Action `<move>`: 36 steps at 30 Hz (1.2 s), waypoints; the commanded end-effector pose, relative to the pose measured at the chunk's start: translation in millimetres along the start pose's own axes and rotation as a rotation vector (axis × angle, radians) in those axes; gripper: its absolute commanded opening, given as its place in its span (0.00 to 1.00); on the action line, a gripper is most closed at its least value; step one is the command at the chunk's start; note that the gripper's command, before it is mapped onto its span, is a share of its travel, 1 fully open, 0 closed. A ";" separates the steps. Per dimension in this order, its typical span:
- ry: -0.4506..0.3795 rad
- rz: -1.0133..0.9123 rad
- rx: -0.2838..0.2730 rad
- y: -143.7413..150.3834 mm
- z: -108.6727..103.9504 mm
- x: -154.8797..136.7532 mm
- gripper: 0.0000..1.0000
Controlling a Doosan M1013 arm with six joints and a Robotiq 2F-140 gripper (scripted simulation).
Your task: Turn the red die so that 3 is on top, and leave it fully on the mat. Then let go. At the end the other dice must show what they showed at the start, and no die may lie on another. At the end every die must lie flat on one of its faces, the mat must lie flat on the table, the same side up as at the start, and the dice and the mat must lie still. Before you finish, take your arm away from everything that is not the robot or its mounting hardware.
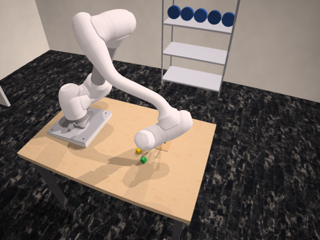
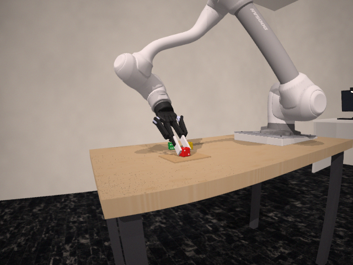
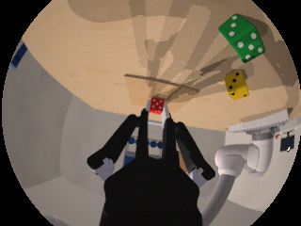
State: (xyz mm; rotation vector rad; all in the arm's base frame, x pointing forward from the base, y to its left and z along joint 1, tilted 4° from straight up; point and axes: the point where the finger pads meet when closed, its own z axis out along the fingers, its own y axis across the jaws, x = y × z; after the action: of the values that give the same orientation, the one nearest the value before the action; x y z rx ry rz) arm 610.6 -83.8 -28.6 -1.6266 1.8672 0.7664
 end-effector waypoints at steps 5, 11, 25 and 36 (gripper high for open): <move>-0.004 0.001 0.000 2.6 2.8 1.5 0.16; -0.004 0.001 0.000 2.6 2.8 1.5 0.21; -0.004 0.001 0.000 2.6 2.8 1.5 0.40; -0.004 0.001 0.000 2.6 2.8 1.5 0.40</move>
State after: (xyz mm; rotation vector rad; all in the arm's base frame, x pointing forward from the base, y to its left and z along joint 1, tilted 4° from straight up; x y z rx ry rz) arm 610.6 -83.7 -28.6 -1.6265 1.8673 0.7664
